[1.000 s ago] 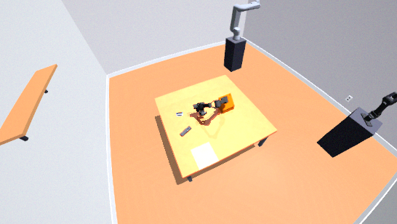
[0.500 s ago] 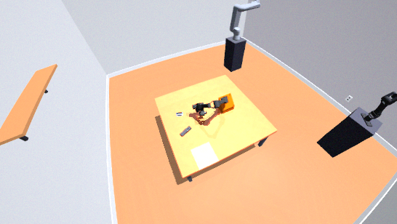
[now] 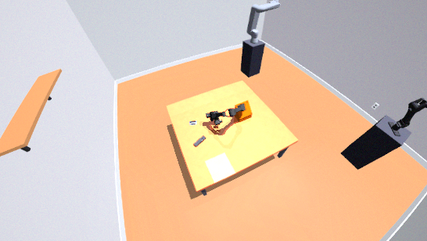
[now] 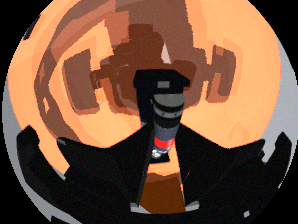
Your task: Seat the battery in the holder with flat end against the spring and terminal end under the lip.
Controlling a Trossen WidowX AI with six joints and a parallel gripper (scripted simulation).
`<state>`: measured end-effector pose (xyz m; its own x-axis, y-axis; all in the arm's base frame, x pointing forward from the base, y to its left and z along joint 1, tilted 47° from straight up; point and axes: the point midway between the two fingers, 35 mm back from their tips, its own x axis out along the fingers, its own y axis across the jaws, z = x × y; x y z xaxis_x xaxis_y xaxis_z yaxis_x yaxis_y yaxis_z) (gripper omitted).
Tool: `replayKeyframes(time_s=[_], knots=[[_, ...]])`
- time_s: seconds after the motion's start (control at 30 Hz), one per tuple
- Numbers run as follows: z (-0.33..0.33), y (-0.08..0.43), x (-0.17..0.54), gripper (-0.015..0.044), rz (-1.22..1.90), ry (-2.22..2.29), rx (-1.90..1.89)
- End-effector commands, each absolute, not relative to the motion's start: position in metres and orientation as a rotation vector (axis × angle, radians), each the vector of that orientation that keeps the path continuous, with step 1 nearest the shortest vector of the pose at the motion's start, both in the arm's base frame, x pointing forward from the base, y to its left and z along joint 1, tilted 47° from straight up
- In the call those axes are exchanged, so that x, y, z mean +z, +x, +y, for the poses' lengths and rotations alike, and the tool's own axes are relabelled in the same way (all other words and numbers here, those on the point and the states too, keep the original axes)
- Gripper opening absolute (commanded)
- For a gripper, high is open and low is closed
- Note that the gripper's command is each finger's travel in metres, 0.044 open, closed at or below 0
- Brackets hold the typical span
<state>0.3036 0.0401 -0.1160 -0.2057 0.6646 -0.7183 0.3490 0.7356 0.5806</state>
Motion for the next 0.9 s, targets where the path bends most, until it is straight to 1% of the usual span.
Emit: replayKeyframes(time_s=[0.0,0.87], knots=[[0.0467,0.2987,-0.1176,0.0060,1.852,0.789,0.371],[0.0488,0.3005,-0.1142,0.0060,1.963,0.776,0.430]])
